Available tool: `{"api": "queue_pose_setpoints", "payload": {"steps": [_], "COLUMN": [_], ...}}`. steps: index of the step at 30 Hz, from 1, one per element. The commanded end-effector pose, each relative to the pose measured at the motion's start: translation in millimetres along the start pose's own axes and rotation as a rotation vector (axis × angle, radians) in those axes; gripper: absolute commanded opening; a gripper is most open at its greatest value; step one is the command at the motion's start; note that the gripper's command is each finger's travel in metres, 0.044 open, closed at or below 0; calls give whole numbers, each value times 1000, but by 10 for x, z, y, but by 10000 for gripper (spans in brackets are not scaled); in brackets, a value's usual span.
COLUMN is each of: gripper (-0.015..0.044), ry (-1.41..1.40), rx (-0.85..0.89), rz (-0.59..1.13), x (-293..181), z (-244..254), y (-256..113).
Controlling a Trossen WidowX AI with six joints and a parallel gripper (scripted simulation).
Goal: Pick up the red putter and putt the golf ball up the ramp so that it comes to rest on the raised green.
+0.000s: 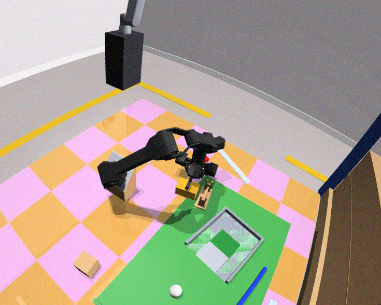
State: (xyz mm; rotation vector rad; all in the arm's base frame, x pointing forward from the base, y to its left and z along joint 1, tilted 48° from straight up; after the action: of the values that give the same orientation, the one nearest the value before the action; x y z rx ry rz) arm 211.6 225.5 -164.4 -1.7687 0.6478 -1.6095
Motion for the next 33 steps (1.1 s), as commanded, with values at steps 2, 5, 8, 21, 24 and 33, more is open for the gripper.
{"api": "queue_pose_setpoints", "payload": {"steps": [2,5,8,21,24,33], "gripper": [177,99,40,0,0,0], "ry": [0,0,0,-1,-2,-3], "rx": [0,0,0,-1,-1,-3], "rz": [0,0,0,3,5,5], "x": [-1,-1,-1,-48,-70,-82], "z": [0,0,0,26,26,-13], "y": [-4,-4,-4,-334,-569,-1010]}}
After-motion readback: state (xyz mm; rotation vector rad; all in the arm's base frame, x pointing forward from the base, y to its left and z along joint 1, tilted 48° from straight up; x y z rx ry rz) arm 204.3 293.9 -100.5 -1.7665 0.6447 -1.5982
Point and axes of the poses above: the point midway between the two fingers, 35 mm back from their tips, its own y axis out along the fingers, its own z axis across the jaws, x = y × z, the point moved 9 cm from there along -y, back along the fingers, and after that the axes turned 5 degrees about y, right-handed, at the moved point
